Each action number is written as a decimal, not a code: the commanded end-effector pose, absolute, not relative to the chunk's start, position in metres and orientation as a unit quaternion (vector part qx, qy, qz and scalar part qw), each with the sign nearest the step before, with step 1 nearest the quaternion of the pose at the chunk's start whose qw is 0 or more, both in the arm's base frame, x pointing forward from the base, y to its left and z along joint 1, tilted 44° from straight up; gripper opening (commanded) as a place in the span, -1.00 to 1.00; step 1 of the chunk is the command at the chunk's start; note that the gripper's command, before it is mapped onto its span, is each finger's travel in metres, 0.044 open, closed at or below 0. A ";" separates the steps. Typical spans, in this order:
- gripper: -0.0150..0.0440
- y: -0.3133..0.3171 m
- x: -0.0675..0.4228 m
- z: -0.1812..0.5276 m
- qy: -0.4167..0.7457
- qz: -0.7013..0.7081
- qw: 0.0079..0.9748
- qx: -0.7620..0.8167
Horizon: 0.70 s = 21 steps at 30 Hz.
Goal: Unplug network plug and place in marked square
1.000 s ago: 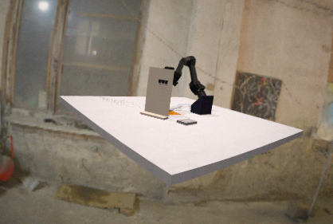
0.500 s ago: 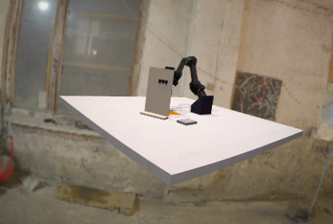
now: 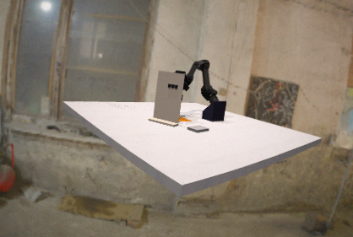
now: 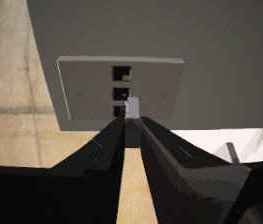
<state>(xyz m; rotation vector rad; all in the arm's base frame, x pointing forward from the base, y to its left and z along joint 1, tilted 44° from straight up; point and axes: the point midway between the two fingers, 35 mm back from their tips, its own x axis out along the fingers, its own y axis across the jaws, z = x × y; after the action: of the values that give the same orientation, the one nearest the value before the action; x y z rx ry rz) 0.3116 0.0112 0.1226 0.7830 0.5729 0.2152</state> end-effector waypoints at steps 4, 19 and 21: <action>-0.49 0.019 0.309 0.132 0.275 0.103 0.879 0.375; -0.49 0.045 0.294 0.163 0.274 0.106 0.879 0.375; -0.49 0.049 0.291 0.167 0.274 0.106 0.879 0.375</action>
<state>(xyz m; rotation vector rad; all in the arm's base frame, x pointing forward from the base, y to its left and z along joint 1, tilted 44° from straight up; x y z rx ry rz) 0.2952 0.0444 0.1586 0.7786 0.5790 0.2246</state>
